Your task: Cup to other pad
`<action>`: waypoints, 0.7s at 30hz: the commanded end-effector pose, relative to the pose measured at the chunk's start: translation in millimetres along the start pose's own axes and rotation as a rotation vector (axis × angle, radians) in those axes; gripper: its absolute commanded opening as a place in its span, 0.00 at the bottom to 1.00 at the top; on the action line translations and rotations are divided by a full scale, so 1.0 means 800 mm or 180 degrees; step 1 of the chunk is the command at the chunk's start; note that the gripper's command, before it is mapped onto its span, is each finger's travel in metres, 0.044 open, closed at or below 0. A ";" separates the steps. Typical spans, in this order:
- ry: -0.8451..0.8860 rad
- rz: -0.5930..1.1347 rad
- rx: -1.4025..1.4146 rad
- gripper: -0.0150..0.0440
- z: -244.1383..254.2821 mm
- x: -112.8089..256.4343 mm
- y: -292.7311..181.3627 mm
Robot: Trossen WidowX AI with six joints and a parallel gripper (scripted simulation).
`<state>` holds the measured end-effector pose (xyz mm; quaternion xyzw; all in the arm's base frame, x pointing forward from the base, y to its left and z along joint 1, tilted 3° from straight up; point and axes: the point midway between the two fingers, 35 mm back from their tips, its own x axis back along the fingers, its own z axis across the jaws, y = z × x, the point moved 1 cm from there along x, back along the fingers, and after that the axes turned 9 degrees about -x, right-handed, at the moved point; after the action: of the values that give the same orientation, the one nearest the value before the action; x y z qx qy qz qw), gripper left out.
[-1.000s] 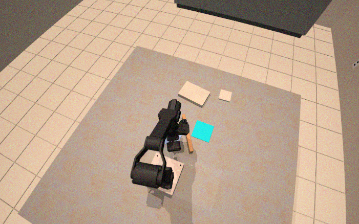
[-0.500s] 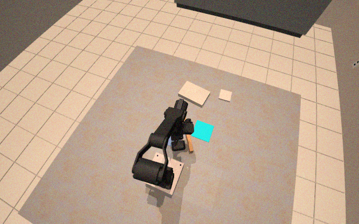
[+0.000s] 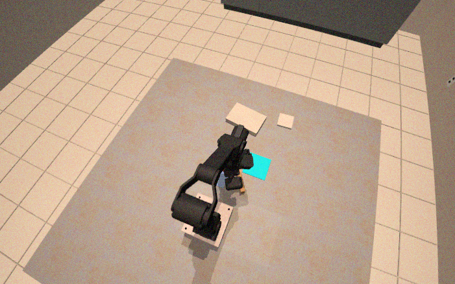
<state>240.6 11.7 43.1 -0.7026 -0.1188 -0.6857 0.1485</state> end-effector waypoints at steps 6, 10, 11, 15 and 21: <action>0.0022 -0.0022 0.0009 0.25 0.008 0.002 0.026; 0.0022 -0.0024 0.0009 0.25 0.010 0.003 0.038; 0.0023 -0.0024 0.0009 0.25 0.011 0.003 0.041; 0.0023 -0.0027 0.0009 0.25 0.014 0.003 0.052; 0.0024 -0.0030 0.0009 0.25 0.019 0.004 0.071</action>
<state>269.7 -27.8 42.8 -0.6993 -0.1194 -0.6891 0.1480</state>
